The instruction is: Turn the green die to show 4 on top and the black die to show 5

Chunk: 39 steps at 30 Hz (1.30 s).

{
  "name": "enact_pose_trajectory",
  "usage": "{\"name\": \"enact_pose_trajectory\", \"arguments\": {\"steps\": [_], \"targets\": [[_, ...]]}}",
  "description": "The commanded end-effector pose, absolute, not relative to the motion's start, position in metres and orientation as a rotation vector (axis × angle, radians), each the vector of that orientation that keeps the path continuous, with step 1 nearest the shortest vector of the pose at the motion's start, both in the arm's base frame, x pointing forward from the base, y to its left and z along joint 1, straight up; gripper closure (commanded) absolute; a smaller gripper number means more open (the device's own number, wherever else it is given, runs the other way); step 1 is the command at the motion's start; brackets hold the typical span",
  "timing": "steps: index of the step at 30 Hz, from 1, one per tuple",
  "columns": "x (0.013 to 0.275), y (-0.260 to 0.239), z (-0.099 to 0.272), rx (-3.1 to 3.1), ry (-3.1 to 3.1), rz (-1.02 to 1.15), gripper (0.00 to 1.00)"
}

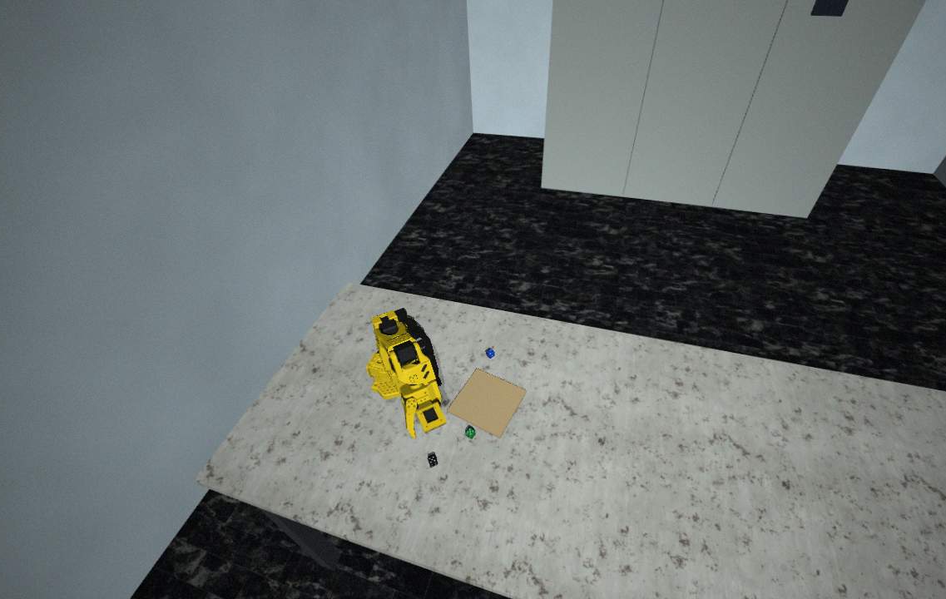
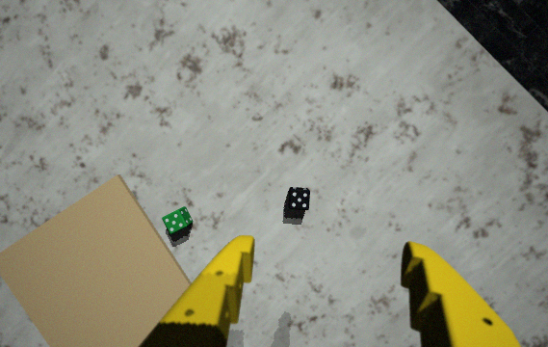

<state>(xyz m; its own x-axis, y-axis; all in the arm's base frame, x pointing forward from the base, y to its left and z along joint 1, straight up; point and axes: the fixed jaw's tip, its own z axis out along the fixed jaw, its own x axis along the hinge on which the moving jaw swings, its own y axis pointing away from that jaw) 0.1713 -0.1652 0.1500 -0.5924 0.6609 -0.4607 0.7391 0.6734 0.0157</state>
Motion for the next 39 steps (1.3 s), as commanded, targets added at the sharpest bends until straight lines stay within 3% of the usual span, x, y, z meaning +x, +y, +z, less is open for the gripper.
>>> {"name": "enact_pose_trajectory", "arguments": {"steps": [1, 10, 29, 39], "targets": [[0.174, -0.165, 0.159, 1.079, 2.421, -0.255, 0.75], [0.175, -0.167, 0.150, 1.096, 2.459, -0.236, 0.75], [0.170, -0.162, 0.059, 1.263, 2.832, -0.025, 0.75], [0.171, -0.163, 0.061, 1.291, 2.825, -0.021, 0.75]]}}
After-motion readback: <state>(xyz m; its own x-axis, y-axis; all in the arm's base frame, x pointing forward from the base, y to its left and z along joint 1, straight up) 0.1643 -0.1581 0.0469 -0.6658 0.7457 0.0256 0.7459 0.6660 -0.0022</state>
